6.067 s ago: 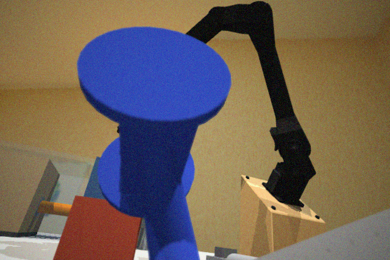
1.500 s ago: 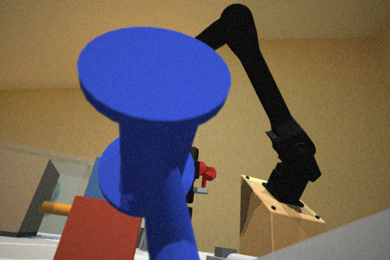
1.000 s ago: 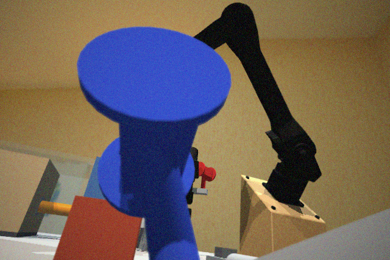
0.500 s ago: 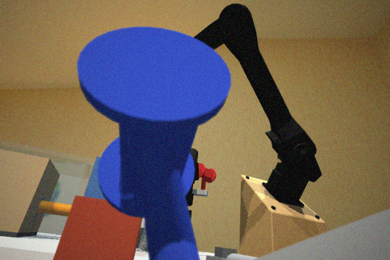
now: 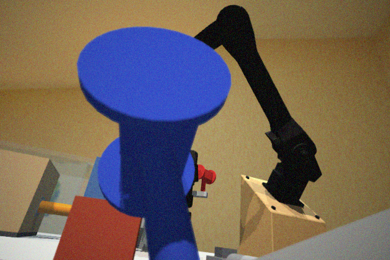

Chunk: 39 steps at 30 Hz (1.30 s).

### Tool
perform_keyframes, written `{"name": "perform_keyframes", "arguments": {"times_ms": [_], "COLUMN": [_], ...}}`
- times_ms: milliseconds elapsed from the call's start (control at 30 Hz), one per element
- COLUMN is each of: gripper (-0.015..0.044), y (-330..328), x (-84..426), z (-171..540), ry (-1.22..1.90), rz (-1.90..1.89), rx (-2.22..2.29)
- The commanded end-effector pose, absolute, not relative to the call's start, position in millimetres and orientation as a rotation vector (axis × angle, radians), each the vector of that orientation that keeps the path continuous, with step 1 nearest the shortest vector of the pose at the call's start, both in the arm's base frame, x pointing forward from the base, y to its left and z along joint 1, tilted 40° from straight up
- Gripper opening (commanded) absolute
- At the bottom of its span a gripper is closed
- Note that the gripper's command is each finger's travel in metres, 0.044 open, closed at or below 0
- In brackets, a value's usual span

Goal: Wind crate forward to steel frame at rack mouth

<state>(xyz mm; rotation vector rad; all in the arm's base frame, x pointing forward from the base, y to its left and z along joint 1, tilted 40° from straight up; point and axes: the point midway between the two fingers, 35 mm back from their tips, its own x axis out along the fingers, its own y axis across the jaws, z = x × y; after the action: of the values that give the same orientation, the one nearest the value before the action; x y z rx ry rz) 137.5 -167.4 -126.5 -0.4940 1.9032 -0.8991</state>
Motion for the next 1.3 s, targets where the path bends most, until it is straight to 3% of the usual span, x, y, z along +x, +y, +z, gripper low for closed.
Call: {"name": "perform_keyframes", "arguments": {"times_ms": [0, 467, 767, 1267], "gripper": [0.0, 0.0, 0.0236, 0.024], "y": [-167.5, -165.9, -165.6, -165.6], "x": [138.0, 137.9, 137.6, 137.6], "z": [-127.0, -129.6, -129.6, -129.6], "ry": [1.899, 1.903, 1.906, 1.906], "rz": [-0.907, -0.9, -0.896, -0.896], "rx": [-0.495, -0.493, -0.491, -0.491]}}
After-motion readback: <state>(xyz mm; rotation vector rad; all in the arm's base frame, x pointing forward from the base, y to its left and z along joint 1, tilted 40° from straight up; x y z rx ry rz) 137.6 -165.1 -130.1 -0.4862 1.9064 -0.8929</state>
